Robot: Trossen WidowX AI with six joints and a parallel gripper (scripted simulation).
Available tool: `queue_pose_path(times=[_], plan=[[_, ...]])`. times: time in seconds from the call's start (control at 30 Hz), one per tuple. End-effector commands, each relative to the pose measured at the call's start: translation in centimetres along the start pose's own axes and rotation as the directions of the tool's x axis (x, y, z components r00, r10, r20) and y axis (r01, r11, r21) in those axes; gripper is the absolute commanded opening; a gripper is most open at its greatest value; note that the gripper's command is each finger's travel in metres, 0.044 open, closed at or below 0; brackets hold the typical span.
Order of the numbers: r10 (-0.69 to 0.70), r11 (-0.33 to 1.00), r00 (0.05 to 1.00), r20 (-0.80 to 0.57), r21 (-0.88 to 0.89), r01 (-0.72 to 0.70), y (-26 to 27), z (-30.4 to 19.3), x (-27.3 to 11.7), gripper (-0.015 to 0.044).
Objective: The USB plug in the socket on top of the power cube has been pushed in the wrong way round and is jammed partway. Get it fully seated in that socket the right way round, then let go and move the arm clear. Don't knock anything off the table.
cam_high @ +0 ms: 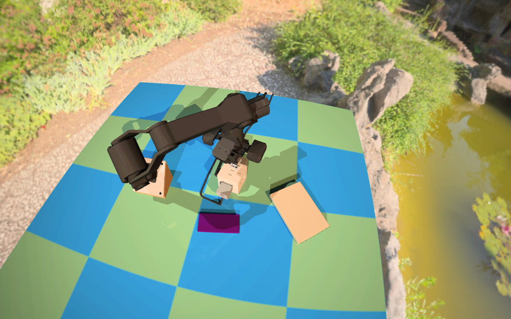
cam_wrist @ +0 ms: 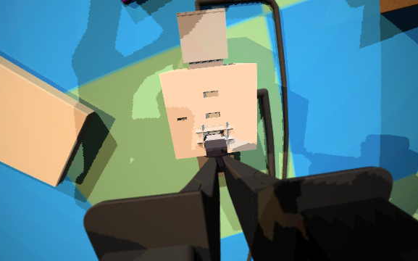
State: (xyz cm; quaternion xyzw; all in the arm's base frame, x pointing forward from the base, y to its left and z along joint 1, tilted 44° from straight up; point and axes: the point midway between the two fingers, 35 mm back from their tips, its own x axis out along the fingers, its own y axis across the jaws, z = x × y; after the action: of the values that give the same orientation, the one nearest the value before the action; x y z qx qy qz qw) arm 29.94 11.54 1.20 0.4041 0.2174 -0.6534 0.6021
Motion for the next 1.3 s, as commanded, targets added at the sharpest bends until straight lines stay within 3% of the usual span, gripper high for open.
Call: queue_pose_path(times=[0.0,1.27], plan=[[-0.004,1.000,1.000,-0.001,-0.005,0.004,-0.12,0.00,0.12,0.0000],[-0.004,1.000,1.000,-0.001,-0.005,0.004,-0.12,0.05,0.57,0.0000]])
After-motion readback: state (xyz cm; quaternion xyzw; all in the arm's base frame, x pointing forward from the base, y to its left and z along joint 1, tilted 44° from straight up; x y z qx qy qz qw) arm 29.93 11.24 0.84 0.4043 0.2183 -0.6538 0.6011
